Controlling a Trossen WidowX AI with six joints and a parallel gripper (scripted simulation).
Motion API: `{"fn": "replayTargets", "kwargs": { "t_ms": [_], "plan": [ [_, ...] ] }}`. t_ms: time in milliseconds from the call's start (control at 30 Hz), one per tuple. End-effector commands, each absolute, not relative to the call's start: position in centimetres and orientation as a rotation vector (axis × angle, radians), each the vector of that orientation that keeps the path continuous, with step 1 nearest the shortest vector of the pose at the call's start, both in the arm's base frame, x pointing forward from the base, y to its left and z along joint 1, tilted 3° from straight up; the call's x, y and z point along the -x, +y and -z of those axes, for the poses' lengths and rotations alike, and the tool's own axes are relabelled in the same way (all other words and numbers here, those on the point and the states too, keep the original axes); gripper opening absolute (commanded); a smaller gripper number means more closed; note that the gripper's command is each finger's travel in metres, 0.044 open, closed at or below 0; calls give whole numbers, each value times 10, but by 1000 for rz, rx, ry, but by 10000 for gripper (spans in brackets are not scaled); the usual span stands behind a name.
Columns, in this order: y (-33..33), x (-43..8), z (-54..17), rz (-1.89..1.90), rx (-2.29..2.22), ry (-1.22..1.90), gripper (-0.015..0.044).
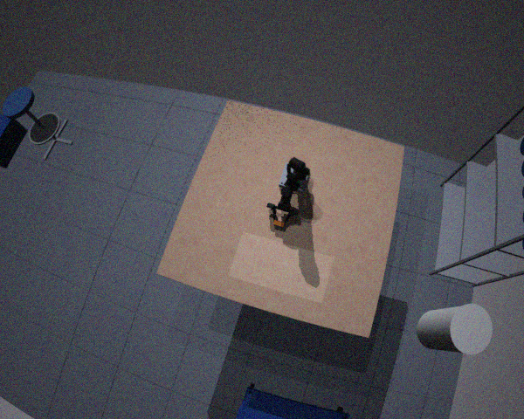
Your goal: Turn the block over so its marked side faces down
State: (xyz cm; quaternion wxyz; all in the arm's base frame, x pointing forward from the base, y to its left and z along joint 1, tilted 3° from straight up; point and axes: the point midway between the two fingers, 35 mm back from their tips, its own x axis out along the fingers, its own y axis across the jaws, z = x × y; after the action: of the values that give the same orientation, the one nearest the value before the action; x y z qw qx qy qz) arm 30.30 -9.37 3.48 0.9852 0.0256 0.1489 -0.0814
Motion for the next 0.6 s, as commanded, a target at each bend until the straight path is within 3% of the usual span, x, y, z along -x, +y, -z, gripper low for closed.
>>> {"fn": "replayTargets", "kwargs": {
  "t_ms": [0, 433, 567],
  "plan": [
    [-93, -303, -35, 161, -55, 298, 79],
    [-93, -303, -35, 161, -55, 298, 420],
    [-93, -303, -35, 161, -55, 298, 440]
  ]
}}
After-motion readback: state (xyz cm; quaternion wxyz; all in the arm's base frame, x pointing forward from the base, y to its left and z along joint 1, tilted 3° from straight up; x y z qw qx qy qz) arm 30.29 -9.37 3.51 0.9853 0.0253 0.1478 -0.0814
